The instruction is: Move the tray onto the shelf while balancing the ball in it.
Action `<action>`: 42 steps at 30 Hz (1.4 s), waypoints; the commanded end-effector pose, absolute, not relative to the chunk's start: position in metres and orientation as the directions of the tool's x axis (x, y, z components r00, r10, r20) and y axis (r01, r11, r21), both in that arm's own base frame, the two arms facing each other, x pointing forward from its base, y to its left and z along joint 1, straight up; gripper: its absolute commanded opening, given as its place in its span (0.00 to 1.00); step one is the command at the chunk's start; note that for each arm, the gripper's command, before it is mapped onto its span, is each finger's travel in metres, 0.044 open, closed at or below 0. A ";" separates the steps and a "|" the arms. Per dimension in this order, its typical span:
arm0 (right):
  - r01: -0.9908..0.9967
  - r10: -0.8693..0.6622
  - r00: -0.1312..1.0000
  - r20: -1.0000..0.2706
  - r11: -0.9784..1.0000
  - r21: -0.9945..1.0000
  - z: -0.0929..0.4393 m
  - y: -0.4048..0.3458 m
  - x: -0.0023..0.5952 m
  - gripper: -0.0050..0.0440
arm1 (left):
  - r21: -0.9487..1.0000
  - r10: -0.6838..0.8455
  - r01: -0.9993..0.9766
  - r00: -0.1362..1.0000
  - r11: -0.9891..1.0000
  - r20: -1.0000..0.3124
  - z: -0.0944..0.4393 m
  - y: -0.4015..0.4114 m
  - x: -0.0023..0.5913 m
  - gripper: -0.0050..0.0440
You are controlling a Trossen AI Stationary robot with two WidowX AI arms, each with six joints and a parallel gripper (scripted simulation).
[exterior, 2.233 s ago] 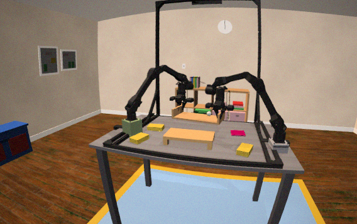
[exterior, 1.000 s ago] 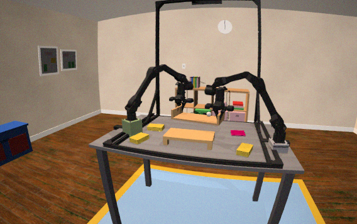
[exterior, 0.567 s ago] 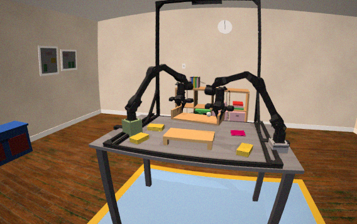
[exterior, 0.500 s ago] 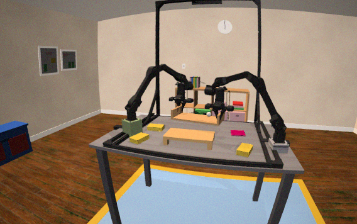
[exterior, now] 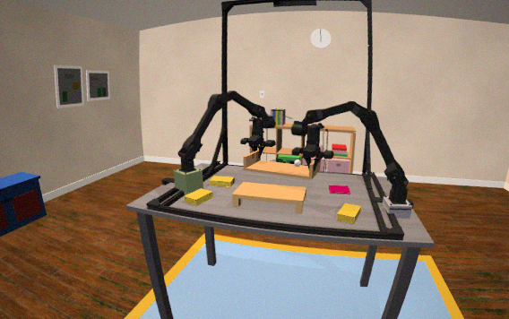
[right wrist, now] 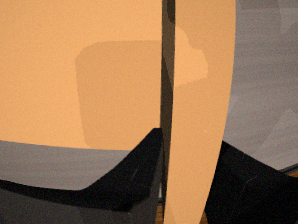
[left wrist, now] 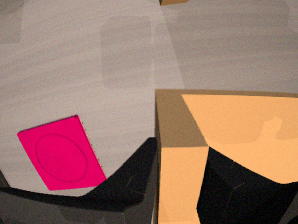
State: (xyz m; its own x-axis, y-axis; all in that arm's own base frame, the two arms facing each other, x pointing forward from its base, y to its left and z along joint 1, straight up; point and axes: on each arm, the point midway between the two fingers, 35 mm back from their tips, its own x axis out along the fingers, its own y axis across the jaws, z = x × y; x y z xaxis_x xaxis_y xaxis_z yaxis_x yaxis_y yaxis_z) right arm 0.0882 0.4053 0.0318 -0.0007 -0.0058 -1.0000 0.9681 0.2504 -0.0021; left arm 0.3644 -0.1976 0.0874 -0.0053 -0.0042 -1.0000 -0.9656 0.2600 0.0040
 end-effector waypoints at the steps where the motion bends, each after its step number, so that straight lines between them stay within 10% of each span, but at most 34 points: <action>1: 0.968 0.016 -0.008 -1.000 0.249 -0.004 0.040 0.405 0.089 0.14 | -0.004 -0.017 -0.965 -0.001 0.261 -1.000 0.090 -0.197 0.364 0.14; 42: 0.968 0.017 -0.005 -1.000 0.249 0.000 0.040 0.392 0.095 0.14 | 0.000 -0.017 -0.965 -0.004 0.261 -1.000 0.091 -0.182 0.365 0.14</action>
